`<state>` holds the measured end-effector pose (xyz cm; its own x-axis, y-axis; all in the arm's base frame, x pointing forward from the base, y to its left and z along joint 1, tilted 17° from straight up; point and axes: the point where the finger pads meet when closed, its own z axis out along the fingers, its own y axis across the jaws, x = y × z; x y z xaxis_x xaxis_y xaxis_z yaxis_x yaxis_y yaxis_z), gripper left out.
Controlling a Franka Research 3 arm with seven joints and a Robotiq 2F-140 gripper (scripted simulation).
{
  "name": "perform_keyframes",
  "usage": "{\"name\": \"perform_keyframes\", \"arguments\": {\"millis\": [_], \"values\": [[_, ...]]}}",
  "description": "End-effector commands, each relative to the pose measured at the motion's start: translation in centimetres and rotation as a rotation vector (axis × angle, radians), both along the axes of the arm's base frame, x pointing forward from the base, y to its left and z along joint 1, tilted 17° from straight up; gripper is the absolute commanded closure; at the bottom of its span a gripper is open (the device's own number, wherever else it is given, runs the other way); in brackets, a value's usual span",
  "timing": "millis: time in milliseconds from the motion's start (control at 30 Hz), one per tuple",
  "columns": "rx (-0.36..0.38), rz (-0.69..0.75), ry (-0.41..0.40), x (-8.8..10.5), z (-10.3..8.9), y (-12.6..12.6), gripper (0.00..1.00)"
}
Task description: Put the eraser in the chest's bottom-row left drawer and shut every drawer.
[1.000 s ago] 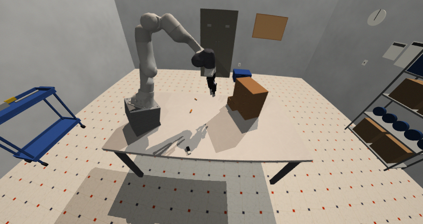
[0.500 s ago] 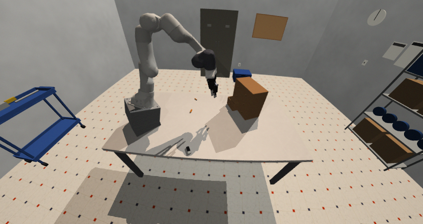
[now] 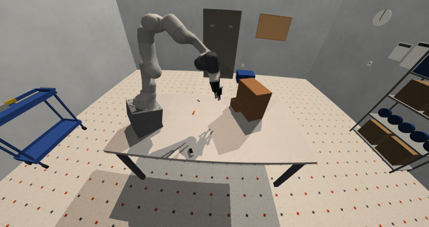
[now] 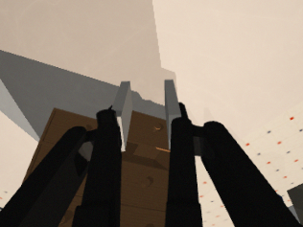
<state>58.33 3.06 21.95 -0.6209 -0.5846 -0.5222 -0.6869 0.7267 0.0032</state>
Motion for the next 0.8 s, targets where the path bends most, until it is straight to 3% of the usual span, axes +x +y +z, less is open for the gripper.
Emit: {"name": "perform_keyframes", "arguments": {"millis": [0,767], "values": [[-0.02,0.093,-0.048,0.3,-0.1,-0.5,0.72],[-0.039,0.193,-0.117,0.9,-1.6,-3.6,0.72]]}}
